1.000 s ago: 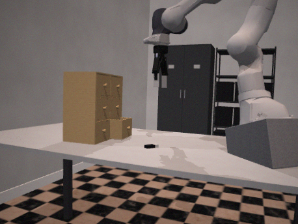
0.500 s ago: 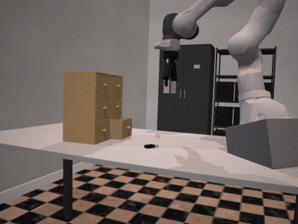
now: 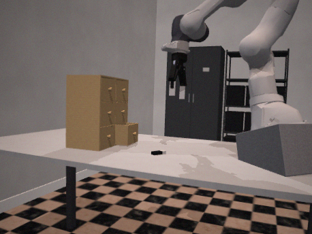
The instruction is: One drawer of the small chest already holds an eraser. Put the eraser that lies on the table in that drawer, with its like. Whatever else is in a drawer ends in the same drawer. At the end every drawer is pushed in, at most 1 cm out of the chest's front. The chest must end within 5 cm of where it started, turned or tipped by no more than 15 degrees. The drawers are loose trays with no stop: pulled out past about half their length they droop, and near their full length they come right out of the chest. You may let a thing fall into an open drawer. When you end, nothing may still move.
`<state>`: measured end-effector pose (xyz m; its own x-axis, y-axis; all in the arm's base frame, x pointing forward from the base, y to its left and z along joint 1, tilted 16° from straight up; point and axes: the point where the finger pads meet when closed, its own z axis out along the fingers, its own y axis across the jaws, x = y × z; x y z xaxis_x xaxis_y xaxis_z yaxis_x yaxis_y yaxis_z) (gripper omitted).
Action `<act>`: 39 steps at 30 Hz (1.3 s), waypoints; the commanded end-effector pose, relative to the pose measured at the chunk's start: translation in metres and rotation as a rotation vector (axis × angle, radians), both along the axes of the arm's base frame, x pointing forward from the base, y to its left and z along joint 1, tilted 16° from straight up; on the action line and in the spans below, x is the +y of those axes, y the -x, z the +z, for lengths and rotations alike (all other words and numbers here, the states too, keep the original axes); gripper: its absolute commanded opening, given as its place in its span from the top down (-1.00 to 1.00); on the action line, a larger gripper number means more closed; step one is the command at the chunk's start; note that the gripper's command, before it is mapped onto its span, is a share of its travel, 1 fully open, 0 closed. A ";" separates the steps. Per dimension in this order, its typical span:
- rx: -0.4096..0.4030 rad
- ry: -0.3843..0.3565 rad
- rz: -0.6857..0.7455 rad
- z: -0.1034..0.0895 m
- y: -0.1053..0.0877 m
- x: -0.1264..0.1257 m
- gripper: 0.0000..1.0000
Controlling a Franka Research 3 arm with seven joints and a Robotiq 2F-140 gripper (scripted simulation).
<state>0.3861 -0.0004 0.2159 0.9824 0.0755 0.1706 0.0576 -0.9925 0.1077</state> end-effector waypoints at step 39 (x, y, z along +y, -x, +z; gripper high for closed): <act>0.822 -0.927 -1.201 0.000 0.079 0.201 -1.00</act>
